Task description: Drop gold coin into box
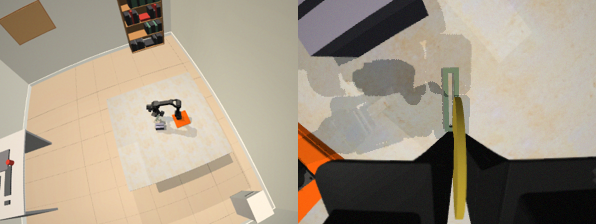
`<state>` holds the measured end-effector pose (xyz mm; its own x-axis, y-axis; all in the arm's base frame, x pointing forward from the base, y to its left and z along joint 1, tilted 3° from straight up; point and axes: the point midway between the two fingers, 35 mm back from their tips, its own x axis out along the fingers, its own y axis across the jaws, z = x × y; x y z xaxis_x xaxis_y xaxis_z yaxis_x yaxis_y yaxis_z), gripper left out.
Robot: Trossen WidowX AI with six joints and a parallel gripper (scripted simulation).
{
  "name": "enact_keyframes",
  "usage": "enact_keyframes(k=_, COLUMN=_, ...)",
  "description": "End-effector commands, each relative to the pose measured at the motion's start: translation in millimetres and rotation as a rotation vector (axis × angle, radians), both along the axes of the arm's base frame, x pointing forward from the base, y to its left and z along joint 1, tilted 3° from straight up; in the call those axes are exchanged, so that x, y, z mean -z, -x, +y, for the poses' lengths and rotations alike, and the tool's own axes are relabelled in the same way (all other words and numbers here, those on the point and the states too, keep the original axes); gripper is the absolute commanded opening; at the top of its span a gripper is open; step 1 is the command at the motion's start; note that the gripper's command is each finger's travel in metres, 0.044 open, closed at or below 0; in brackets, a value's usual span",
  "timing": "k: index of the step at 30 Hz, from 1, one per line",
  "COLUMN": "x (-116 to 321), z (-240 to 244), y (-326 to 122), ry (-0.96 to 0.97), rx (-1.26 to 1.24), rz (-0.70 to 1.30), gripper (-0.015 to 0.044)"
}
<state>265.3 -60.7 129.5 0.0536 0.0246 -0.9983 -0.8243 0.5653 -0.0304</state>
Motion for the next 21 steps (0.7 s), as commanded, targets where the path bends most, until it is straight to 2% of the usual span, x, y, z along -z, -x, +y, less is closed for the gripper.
enact_keyframes(k=1, x=-2.4, z=0.6, y=0.7, ry=-0.008, rx=0.07, rz=-0.001, gripper=0.0)
enact_keyframes(k=21, x=-2.6, z=1.5, y=8.3, ry=-0.045, rx=0.751, rz=0.018, gripper=0.0)
